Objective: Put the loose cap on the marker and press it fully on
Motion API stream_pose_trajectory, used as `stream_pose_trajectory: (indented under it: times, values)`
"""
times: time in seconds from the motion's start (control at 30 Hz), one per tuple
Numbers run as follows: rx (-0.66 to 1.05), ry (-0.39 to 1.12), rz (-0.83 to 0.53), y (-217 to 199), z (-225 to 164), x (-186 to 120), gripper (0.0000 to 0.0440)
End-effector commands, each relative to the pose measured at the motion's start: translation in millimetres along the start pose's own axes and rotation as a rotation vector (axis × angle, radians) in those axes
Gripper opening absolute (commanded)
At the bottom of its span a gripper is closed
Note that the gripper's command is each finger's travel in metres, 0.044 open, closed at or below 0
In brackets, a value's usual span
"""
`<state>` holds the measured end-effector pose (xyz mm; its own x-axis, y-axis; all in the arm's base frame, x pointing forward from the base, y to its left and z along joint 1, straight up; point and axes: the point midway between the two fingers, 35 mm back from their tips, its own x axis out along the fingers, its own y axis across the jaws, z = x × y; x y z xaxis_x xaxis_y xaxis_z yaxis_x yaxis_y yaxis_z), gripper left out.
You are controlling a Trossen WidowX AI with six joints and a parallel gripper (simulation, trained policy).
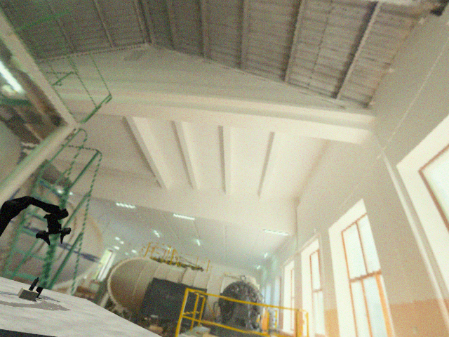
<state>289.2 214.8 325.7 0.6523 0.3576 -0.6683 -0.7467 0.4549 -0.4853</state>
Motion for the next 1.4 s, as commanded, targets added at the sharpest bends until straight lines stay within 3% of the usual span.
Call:
stream_pose_trajectory:
  times: [0.0,1.37]
  values:
    - [0.024,0.054,0.038,3,-10,14,0.0325]
    - [0.208,0.428,0.260,2,-105,84,0.0323]
